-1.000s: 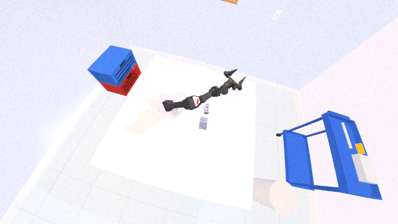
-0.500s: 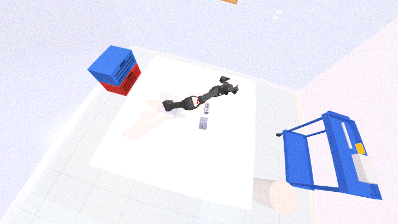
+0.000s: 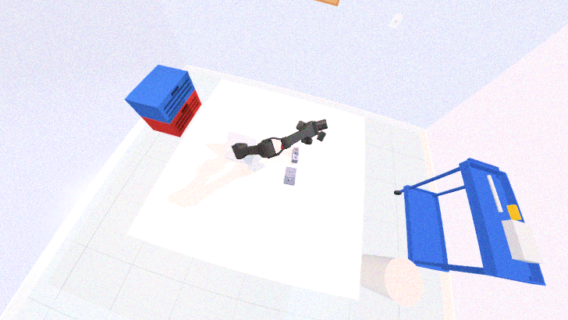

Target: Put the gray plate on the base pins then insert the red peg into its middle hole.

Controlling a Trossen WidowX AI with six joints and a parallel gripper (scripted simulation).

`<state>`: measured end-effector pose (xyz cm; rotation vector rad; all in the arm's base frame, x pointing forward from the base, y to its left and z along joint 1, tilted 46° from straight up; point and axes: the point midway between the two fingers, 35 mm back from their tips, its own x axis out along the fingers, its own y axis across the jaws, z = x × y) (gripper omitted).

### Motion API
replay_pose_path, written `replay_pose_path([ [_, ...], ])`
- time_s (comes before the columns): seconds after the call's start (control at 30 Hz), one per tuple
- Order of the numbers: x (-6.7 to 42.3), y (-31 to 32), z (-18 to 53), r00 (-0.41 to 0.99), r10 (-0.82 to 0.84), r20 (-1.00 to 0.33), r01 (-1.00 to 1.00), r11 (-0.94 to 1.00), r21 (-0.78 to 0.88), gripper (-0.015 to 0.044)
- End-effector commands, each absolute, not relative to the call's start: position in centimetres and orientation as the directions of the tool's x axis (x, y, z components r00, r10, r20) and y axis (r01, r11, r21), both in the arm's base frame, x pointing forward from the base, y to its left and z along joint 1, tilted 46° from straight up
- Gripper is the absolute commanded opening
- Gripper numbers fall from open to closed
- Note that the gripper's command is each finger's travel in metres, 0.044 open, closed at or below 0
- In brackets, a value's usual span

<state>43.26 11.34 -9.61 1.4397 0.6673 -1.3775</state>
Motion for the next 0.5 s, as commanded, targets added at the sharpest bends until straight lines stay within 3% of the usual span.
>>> replay_pose_path([
  [0.0, 37.9, 6.6, -5.4, -0.022, -0.529, -0.848, 0.974, -0.202, 0.101, 0.0440],
  [0.2, 35.8, 3.5, -1.7, -0.138, -0.692, -0.709, 0.990, -0.117, -0.078, 0.0440],
  [0.47, 35.1, 3.5, -1.5, -0.141, -0.696, -0.704, 0.990, -0.115, -0.084, 0.0440],
])
